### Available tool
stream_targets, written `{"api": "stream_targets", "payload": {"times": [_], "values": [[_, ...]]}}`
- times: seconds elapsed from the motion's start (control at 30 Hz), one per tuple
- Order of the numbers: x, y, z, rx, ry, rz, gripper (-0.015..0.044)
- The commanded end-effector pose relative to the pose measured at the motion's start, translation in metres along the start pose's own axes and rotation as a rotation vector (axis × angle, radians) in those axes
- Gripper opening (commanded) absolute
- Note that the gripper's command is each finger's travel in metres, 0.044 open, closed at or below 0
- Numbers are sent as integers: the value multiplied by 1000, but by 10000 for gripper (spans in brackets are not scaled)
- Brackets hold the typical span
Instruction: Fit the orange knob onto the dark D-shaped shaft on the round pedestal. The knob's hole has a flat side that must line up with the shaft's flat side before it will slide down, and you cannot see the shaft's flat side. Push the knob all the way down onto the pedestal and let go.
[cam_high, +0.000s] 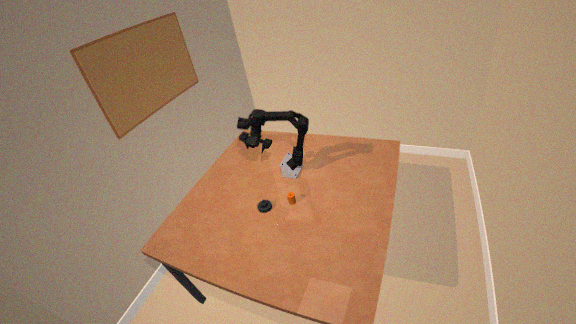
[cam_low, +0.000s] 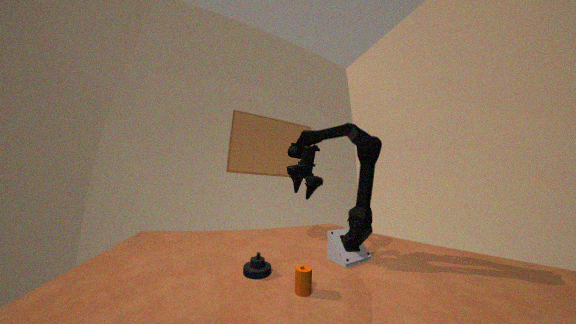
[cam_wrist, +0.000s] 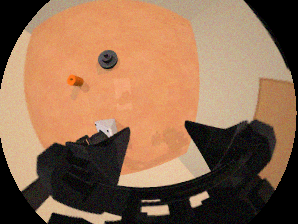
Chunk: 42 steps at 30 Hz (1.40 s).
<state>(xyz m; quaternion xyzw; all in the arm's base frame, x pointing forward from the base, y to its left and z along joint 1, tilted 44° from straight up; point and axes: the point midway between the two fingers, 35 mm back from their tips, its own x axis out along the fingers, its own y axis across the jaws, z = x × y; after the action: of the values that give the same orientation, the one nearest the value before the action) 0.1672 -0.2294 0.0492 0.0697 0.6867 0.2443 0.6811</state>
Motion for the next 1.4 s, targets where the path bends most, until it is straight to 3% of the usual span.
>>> {"api": "stream_targets", "payload": {"times": [0.0, 0.3, 0.57, 0.83, 0.97, 1.37], "values": [[4, 42, 57, -36, -18, 22, 440], [21, 150, 131, -52, -51, 147, 440], [36, 257, 151, -35, -17, 310, 440], [36, 261, 152, -35, -15, 316, 440], [62, 270, 153, -35, -16, 317, 440], [79, 275, 154, -35, -16, 317, 440]]}}
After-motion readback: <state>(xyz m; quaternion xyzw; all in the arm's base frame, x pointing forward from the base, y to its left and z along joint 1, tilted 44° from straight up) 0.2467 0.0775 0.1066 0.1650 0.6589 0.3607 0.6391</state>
